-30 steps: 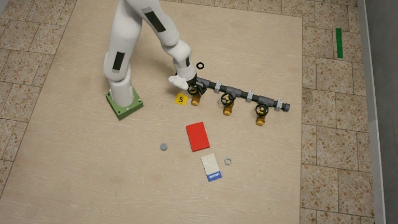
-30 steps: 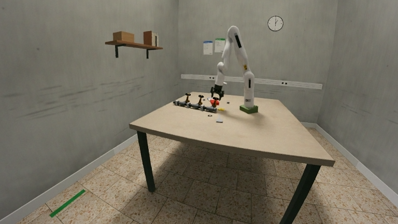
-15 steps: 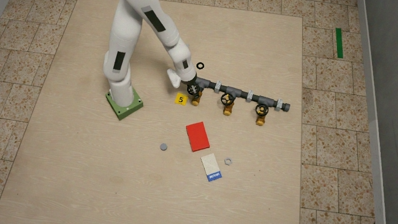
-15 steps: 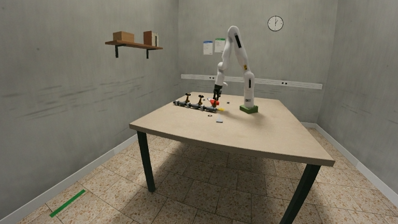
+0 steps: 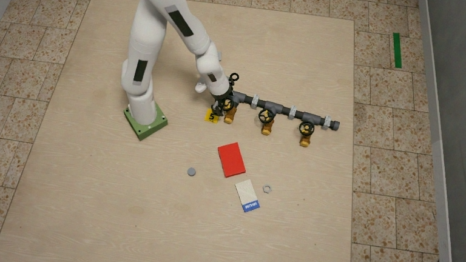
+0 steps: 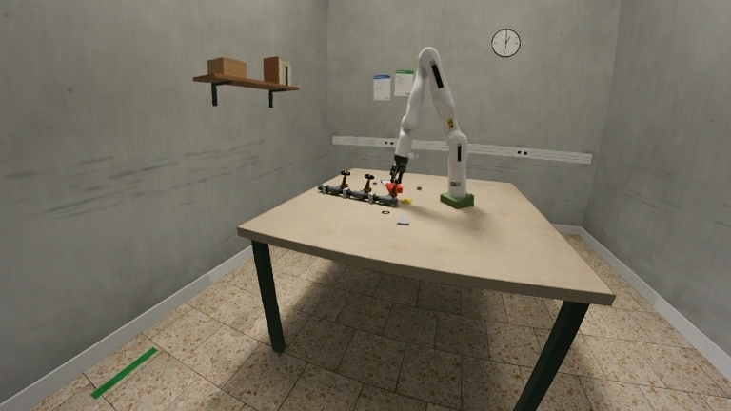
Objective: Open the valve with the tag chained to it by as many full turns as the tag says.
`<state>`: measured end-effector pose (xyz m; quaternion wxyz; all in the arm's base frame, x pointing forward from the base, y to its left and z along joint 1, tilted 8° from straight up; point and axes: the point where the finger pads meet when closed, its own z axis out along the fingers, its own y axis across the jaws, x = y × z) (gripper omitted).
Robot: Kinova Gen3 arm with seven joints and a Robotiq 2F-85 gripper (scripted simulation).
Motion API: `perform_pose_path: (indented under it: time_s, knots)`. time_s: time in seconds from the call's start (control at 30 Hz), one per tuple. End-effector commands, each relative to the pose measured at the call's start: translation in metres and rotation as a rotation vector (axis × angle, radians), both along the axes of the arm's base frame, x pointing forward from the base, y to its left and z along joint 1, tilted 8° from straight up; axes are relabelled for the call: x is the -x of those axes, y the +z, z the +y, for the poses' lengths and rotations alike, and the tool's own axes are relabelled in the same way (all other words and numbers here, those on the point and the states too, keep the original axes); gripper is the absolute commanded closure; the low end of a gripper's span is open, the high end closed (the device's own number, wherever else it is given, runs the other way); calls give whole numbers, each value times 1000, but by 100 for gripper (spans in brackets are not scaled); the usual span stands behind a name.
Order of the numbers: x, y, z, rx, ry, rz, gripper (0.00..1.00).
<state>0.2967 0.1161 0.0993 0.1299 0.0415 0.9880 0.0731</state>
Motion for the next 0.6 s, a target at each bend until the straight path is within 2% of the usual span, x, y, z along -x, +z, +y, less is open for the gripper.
perform_pose_path:
  time_s: [0.0,0.03,0.4,0.57]
  knots:
    - [0,0,0,-27,-161,11,0]
    - [0,0,0,-27,-161,11,0]
    - [0,0,0,-186,-728,86,0]
    - [0,0,0,-230,-882,106,0]
